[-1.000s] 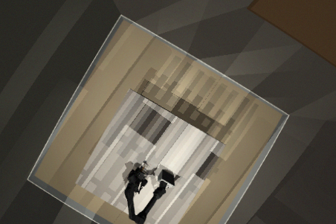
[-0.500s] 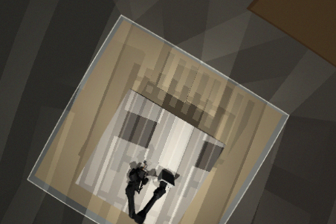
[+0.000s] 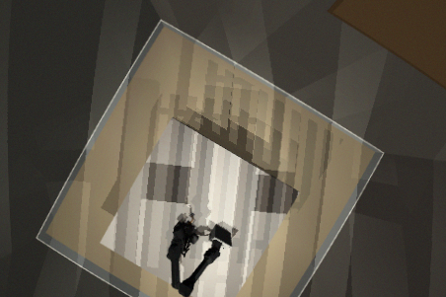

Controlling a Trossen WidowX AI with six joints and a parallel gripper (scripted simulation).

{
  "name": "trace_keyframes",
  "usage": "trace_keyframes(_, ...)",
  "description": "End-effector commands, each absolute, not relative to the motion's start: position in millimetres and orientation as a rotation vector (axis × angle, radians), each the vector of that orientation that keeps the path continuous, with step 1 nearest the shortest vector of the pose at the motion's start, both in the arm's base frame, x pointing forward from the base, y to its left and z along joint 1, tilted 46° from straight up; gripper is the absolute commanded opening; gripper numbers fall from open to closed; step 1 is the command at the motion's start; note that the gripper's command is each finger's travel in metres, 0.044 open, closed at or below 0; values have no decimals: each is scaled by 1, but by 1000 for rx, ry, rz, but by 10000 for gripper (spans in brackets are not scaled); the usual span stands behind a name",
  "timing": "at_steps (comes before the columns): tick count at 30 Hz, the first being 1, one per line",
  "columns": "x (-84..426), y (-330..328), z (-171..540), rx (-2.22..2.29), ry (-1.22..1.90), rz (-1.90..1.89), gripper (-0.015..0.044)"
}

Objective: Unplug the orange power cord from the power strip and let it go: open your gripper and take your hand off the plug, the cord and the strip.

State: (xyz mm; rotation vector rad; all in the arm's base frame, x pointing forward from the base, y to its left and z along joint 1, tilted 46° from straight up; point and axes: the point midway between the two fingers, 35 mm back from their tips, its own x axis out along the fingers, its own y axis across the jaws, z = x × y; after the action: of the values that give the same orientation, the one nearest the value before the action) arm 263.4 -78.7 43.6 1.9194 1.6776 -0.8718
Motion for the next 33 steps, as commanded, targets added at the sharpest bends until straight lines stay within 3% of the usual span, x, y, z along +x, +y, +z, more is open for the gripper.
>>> trace_keyframes(1,264,-80,43,1928,1673,-870,368)
trace_keyframes(4,262,-98,31,1927,1670,-872,440)
trace_keyframes(9,253,-128,10,1926,1671,-872,440)
trace_keyframes(33,253,-128,10,1926,1671,-872,440)
